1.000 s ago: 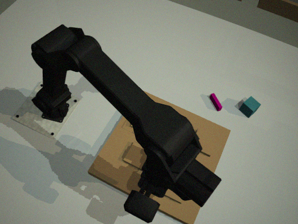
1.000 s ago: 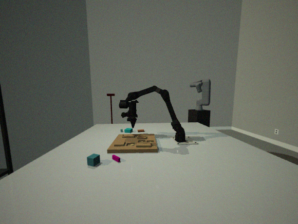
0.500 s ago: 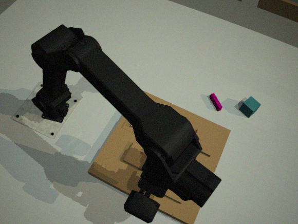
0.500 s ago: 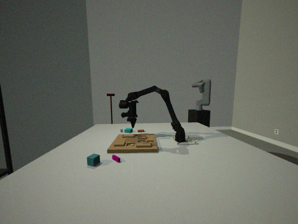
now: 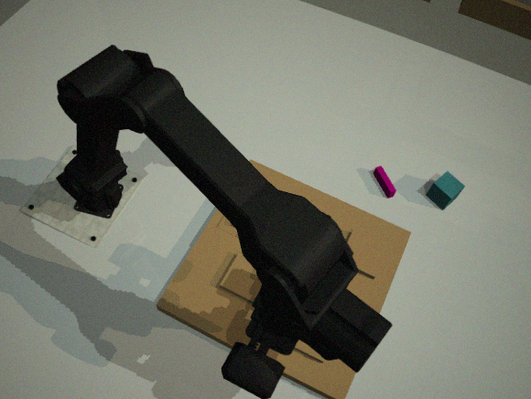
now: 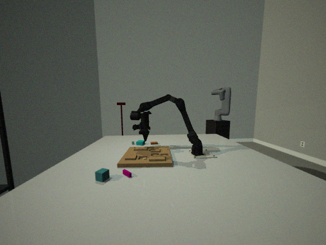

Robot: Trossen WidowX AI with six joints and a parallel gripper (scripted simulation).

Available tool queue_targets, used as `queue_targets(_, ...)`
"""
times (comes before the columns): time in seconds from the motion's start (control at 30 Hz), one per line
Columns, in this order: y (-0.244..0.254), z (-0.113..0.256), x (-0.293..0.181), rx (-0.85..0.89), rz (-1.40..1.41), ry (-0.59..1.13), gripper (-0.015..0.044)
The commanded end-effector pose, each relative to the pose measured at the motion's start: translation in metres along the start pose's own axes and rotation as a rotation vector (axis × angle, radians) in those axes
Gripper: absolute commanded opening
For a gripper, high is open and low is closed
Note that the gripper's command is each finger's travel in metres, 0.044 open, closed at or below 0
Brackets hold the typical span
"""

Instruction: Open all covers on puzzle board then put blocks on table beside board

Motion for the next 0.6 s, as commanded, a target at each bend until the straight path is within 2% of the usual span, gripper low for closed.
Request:
queue_targets(0.0,0.000,-0.005,0.000,0.003,0.005,0.001,0.0000)
queue_targets(0.57,0.001,-0.022,0.000,0.003,0.005,0.001,0.0000)
Point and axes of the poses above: the point midway between the two fingers, 35 mm back from their tips, its own z axis back along the fingers, its own y axis across the jaws, x = y × z, the point moved 3 cm from there along z, back along the fingers
